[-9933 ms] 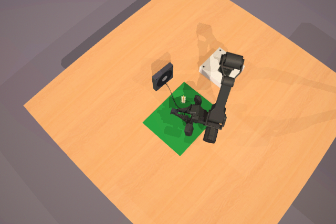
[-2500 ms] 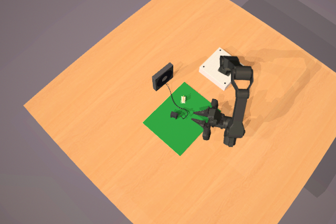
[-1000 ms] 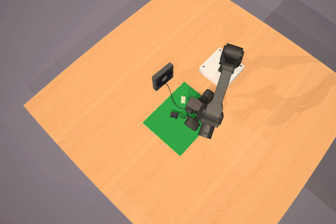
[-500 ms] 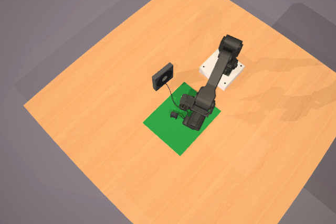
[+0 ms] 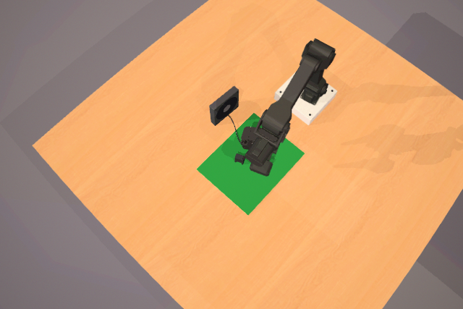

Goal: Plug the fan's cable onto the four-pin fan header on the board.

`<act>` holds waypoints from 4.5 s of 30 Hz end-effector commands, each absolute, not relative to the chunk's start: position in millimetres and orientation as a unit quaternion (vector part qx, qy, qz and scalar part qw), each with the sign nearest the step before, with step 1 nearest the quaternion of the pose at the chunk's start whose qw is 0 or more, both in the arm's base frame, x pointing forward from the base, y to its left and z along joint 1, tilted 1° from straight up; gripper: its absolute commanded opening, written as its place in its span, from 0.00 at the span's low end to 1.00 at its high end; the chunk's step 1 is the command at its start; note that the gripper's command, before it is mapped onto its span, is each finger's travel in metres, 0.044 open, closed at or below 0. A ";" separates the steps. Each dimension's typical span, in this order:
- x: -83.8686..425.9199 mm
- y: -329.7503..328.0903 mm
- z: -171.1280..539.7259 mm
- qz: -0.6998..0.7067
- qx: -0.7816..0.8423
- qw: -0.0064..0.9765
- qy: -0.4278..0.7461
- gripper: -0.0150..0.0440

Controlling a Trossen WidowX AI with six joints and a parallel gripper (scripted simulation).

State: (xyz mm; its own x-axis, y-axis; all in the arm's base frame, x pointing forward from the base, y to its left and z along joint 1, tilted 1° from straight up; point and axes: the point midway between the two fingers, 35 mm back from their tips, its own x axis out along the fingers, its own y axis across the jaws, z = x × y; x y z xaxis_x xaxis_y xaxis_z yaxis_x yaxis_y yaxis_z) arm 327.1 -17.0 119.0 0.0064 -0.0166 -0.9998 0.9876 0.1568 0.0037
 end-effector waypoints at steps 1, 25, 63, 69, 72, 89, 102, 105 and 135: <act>326.6 -17.0 117.5 -0.465 0.454 0.542 0.532 1.00; 355.6 -113.4 98.1 -0.439 0.464 0.553 0.535 1.00; 355.3 -111.4 26.0 -0.440 0.465 0.552 0.534 1.00; 355.1 -111.0 16.6 -0.440 0.465 0.552 0.534 1.00; 355.0 -111.0 15.6 -0.440 0.465 0.552 0.534 1.00; 355.3 -111.8 18.5 -0.439 0.464 0.555 0.532 0.91; 355.3 -111.8 18.5 -0.439 0.464 0.555 0.532 0.33; 355.3 -111.8 18.5 -0.439 0.464 0.555 0.532 0.25; 324.6 -115.3 68.2 -0.284 0.303 0.654 0.632 0.25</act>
